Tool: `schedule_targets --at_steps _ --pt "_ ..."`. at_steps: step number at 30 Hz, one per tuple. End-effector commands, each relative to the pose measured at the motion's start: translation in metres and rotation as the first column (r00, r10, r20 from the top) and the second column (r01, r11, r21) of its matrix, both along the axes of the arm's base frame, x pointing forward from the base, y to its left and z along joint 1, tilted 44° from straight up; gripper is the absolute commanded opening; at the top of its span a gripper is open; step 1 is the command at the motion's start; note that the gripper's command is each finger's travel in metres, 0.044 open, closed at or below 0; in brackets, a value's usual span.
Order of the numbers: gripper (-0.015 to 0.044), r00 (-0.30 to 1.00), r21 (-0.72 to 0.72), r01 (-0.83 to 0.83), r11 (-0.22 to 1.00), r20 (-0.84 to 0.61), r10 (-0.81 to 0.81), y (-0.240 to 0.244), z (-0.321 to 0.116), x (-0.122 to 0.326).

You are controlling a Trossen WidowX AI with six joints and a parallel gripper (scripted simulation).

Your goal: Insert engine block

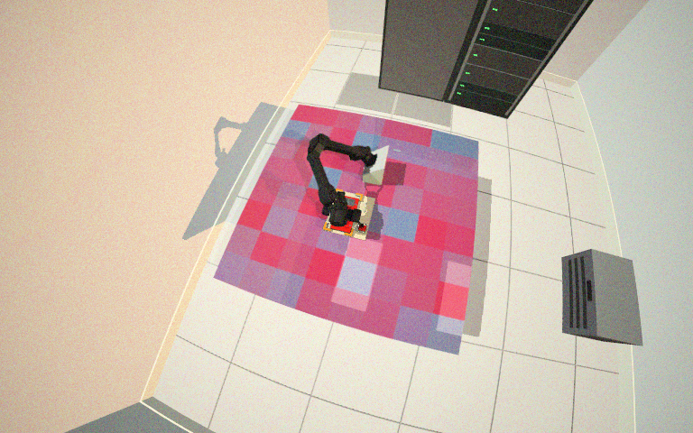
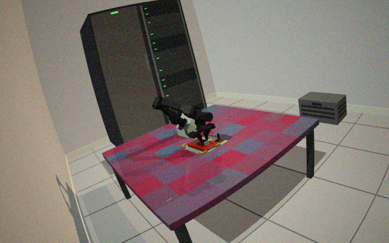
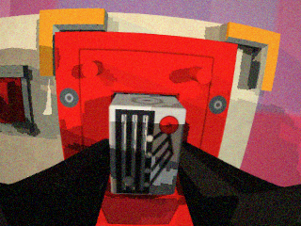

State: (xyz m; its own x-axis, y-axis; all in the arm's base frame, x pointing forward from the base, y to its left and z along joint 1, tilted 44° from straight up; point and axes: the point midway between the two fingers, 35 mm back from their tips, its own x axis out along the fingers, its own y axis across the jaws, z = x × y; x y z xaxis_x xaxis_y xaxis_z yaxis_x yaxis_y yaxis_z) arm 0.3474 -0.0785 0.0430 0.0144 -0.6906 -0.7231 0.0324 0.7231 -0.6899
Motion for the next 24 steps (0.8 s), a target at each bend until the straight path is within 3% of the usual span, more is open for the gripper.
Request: schedule_targets --at_steps 1,2,13,24 --pt "0.0159 1.0 -0.004 -0.004 1.0 -0.004 0.004 -0.0011 -0.0007 0.0001" --pt "0.0159 1.0 -0.004 -0.004 1.0 -0.004 0.004 -0.0012 -0.0008 0.0001" --pt "0.044 1.0 0.0 0.0 1.0 0.0 0.0 -0.0003 -0.0003 0.0" --pt "0.044 1.0 0.0 0.0 1.0 0.0 0.0 -0.0003 -0.0003 0.0"
